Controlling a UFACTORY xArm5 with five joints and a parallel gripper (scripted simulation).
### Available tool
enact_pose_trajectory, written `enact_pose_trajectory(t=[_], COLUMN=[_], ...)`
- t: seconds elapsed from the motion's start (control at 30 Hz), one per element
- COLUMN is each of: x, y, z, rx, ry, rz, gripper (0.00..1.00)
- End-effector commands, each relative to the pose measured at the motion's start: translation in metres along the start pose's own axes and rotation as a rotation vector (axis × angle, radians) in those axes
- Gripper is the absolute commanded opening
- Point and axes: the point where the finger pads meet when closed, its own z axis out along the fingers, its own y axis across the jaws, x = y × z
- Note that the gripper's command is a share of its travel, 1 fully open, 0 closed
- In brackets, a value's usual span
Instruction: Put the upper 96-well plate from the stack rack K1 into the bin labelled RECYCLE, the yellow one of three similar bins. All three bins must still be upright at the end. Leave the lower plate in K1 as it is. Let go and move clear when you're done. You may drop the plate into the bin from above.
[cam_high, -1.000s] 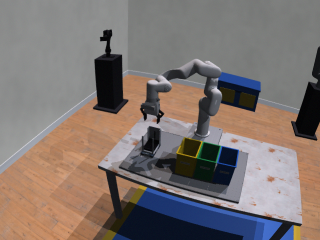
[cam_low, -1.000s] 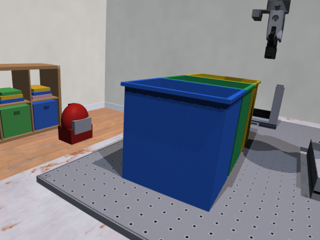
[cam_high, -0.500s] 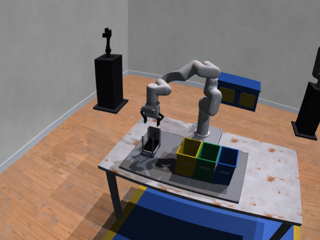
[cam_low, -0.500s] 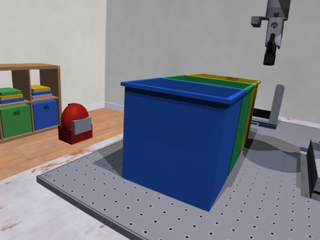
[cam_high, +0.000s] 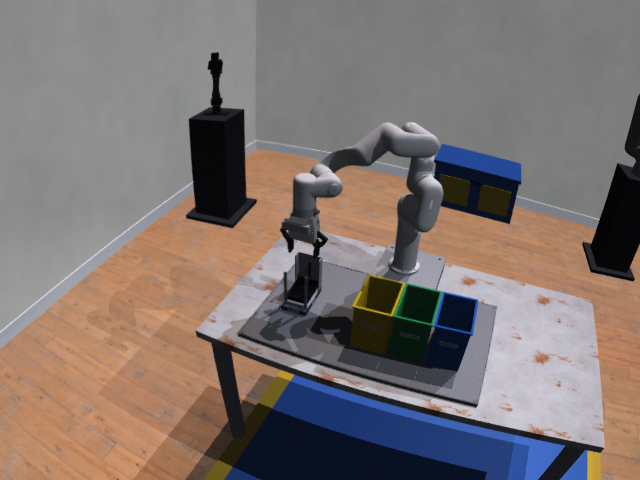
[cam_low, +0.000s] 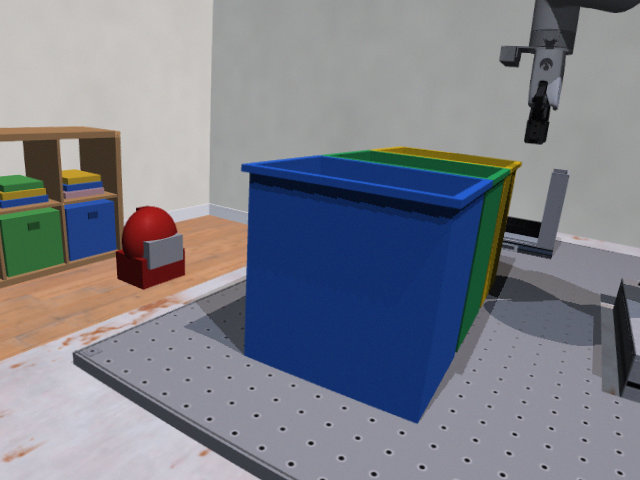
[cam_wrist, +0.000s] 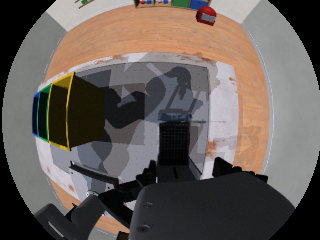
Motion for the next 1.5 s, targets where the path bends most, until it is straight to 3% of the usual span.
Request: enact_pose_trajectory(t=[0.0, 1.47], x=[0.001, 0.002], y=[0.001, 0.0], z=[0.002, 0.069], rx=[-0.003, -0.003], ry=[0.003, 0.003], rz=[0.0, 0.0], gripper=[1.0, 1.0])
